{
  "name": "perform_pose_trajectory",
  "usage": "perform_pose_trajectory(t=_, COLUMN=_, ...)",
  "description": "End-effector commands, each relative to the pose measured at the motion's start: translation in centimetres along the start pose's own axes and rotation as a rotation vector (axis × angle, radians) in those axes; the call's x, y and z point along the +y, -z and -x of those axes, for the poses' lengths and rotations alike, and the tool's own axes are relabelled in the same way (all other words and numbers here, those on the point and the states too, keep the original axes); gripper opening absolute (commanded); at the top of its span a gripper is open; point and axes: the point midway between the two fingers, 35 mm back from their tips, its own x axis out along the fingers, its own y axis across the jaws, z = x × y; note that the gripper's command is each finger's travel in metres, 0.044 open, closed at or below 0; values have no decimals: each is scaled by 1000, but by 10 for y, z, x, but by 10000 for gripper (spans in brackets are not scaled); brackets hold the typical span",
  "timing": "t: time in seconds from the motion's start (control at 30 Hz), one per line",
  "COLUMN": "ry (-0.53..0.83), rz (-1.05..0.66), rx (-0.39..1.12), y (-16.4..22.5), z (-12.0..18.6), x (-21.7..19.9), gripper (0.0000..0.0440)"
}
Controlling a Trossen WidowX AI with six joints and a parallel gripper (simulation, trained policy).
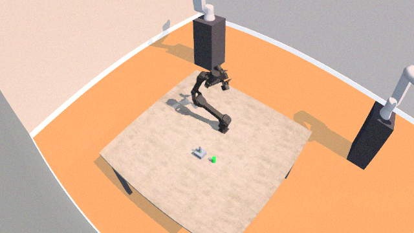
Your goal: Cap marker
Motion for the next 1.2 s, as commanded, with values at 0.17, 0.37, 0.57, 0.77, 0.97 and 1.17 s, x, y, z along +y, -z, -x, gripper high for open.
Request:
perform_pose_trajectory(t=0.17, ry=62, rz=-35, rx=-2, y=-20, z=-11, x=-21, gripper=310)
perform_pose_trajectory(t=0.37, ry=102, rz=-57, rx=-1, y=-34, z=-17, x=-36, gripper=311)
perform_pose_trajectory(t=0.57, ry=141, rz=-79, rx=1, y=-47, z=-23, x=-51, gripper=312)
perform_pose_trajectory(t=0.77, ry=181, rz=-101, rx=3, y=-59, z=-27, x=-68, gripper=313)
perform_pose_trajectory(t=0.97, ry=220, rz=-123, rx=6, y=-70, z=-31, x=-84, gripper=314)
perform_pose_trajectory(t=1.17, ry=258, rz=-151, rx=12, y=-79, z=-34, x=-101, gripper=313)
